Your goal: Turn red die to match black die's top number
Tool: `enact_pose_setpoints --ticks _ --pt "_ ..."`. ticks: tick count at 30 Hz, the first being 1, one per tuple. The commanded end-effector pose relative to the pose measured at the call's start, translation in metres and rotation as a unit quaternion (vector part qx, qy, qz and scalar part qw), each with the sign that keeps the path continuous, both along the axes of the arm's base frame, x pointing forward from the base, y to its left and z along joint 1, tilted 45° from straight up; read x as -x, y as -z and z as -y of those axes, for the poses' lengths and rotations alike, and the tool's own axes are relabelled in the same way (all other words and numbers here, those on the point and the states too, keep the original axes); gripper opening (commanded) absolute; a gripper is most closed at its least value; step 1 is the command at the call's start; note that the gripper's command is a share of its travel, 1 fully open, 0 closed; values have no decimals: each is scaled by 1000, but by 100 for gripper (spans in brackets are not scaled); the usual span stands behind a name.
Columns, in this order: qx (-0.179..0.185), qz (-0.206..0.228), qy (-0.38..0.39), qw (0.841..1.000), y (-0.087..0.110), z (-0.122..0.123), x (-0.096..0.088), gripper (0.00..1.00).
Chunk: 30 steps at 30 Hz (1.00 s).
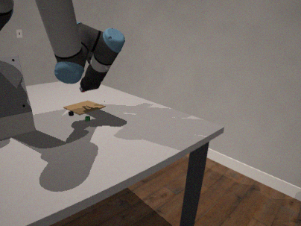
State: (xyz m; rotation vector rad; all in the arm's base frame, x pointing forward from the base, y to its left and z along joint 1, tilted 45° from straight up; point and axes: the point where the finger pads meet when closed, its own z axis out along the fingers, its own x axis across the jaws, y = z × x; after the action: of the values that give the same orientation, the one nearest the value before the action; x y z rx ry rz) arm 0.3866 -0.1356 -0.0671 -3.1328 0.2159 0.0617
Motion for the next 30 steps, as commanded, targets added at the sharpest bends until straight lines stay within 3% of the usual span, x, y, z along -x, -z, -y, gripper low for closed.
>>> enact_pose_setpoints --ticks 1,30 --pt "-2 1 -1 1000 0 0 0 34" --pt "-2 1 -1 1000 11 11 2 34"
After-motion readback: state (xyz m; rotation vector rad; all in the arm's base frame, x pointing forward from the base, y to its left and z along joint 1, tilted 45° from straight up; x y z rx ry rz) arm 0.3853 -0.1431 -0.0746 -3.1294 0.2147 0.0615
